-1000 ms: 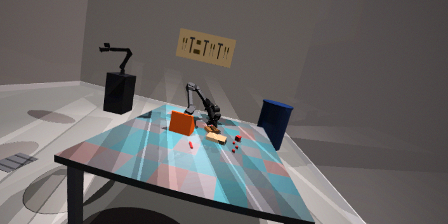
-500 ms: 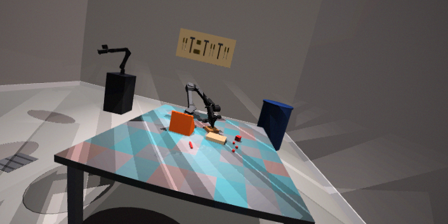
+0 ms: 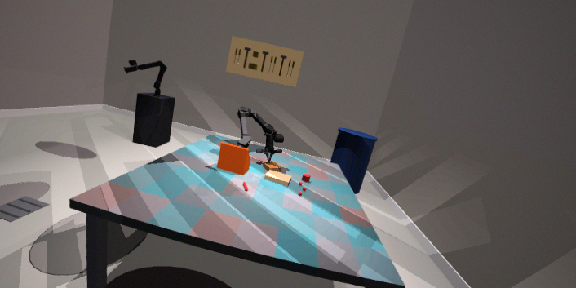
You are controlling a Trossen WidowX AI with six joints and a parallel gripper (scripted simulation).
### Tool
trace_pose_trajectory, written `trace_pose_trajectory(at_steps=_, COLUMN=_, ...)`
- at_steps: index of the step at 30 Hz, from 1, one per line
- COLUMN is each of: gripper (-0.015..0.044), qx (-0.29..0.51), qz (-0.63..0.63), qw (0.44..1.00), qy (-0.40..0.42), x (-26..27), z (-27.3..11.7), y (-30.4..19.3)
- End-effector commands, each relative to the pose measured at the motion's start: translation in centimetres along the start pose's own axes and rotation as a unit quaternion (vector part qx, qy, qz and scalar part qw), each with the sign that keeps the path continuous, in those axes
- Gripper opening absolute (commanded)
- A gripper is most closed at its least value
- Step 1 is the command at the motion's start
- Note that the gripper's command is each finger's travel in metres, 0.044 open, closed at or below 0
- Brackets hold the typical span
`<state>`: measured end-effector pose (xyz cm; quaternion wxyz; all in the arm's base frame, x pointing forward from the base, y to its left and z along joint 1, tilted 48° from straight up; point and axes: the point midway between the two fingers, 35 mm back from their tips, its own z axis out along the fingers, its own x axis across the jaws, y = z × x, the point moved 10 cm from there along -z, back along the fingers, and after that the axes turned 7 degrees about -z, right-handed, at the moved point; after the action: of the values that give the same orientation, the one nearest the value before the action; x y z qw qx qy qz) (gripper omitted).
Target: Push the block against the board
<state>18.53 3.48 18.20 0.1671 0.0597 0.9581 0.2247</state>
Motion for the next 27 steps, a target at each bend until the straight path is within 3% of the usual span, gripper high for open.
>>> trace_pose_trajectory(at_steps=1, gripper=0.0000, qx=-0.029, qz=-0.057, qw=0.998, qy=0.013, x=0.2, z=-0.7, y=0.2)
trace_pose_trajectory(at_steps=20, gripper=0.0000, qx=-0.191, qz=-0.306, qw=0.932, qy=0.028, x=1.5, z=-3.4, y=0.8)
trace_pose_trajectory(at_steps=27, gripper=0.0000, qx=-0.196, qz=-0.314, qw=0.929, qy=0.026, x=1.5, z=-3.3, y=0.9)
